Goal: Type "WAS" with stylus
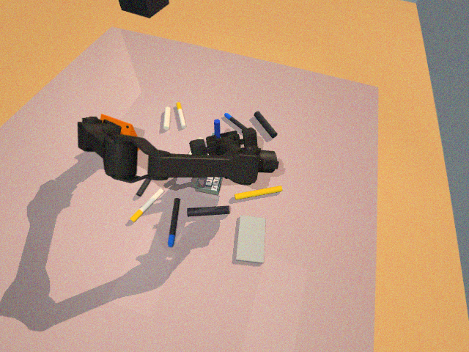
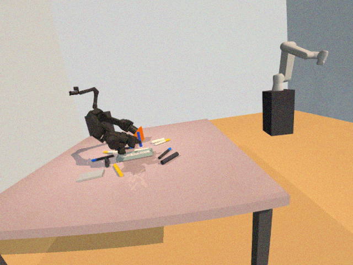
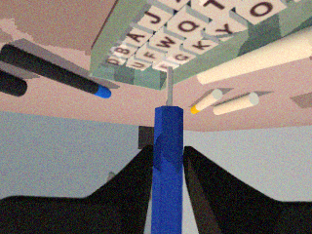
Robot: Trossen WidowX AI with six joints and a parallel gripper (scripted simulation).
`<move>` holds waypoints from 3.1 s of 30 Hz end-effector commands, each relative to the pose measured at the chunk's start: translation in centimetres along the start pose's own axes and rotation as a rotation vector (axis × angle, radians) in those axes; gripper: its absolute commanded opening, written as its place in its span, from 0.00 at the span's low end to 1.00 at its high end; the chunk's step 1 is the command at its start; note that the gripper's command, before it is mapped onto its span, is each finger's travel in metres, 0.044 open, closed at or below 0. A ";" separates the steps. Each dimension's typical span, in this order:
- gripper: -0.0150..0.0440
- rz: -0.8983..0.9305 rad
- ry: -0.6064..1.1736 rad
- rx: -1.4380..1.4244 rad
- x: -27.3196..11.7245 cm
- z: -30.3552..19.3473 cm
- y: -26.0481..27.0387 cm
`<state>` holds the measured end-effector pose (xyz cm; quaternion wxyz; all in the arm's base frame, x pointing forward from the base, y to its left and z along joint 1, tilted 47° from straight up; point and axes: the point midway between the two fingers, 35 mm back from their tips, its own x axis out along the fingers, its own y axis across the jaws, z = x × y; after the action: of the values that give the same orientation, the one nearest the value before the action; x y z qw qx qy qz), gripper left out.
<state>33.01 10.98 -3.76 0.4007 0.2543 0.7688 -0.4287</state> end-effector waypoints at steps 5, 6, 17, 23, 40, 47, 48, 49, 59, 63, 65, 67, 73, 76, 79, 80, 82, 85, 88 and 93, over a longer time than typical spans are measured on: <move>0.25 0.001 -0.004 -0.009 0.0 -0.1 0.0; 0.25 0.001 -0.004 -0.009 0.0 -0.1 0.0; 0.39 0.002 -0.005 -0.009 -0.1 0.1 0.4; 0.39 0.002 -0.005 -0.009 -0.1 0.1 0.4; 0.39 0.002 -0.005 -0.009 0.1 0.4 0.2; 0.39 0.002 -0.005 -0.009 0.2 0.6 0.2; 0.39 0.002 -0.005 -0.009 0.3 0.7 0.2; 0.39 0.002 -0.005 -0.009 0.3 0.8 0.2; 0.39 0.001 -0.005 -0.009 0.6 1.2 0.2; 0.39 0.001 -0.006 -0.009 0.7 1.4 0.2; 0.39 0.001 -0.006 -0.009 0.8 1.5 0.2; 0.39 0.001 -0.006 -0.009 0.8 1.6 0.2; 0.39 0.001 -0.006 -0.009 0.9 1.8 0.2; 0.39 0.001 -0.006 -0.008 1.0 1.9 0.2; 0.39 0.001 -0.006 -0.009 0.9 1.8 0.2; 0.39 0.001 -0.006 -0.009 0.9 1.8 0.2; 0.39 0.001 -0.006 -0.009 0.9 1.8 0.2; 0.39 0.001 -0.006 -0.009 0.8 1.6 0.2; 0.39 0.002 -0.005 -0.009 0.2 0.5 0.2; 0.39 0.002 -0.004 -0.010 -1.0 -1.6 0.1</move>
<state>32.94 11.55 -3.30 0.4014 0.2485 0.7709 -0.4276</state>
